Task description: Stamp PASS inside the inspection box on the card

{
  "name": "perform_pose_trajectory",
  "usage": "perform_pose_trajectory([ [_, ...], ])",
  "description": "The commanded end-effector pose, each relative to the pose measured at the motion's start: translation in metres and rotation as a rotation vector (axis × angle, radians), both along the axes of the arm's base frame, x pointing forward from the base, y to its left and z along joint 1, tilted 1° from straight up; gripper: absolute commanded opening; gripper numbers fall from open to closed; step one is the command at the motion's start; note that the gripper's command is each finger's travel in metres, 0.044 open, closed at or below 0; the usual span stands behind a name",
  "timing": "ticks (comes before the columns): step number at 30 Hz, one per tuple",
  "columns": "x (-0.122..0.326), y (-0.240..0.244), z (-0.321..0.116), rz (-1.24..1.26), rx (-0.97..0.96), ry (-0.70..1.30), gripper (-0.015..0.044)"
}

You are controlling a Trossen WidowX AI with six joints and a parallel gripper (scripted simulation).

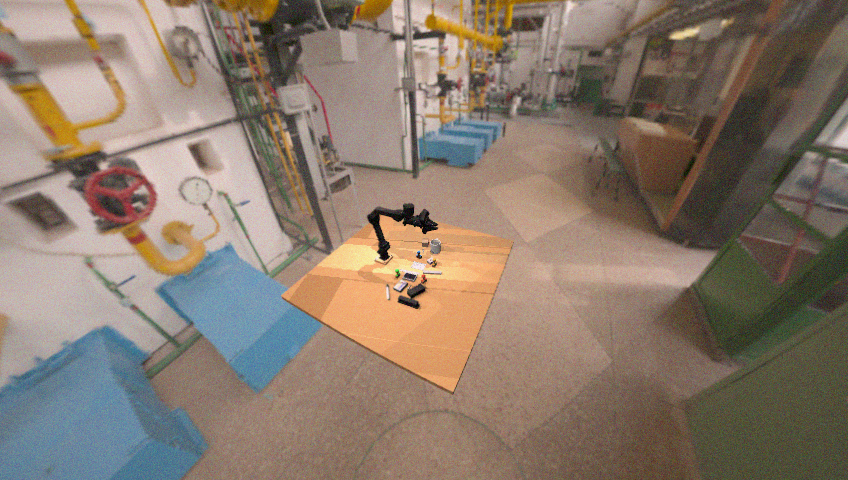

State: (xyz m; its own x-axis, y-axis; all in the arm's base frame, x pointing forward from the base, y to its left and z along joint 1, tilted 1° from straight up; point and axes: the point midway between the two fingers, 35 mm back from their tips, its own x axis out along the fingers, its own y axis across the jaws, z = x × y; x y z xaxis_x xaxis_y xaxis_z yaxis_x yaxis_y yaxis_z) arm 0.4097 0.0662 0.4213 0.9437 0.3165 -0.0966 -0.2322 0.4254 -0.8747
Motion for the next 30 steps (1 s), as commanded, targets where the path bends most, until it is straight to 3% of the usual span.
perform_pose_trajectory([
  [1, 0.001, -0.035, -0.064, -0.133, 0.074, 0.253, 0.023],
  [9, -0.038, -0.093, -0.178, -0.419, 0.23, 0.718, 0.023],
  [18, -0.142, -0.136, -0.275, -0.806, 0.398, 1.217, 0.023],
  [23, -0.207, -0.145, -0.302, -1.001, 0.465, 1.446, 0.023],
  [30, -0.201, -0.147, -0.302, -1.008, 0.468, 1.454, 0.023],
])
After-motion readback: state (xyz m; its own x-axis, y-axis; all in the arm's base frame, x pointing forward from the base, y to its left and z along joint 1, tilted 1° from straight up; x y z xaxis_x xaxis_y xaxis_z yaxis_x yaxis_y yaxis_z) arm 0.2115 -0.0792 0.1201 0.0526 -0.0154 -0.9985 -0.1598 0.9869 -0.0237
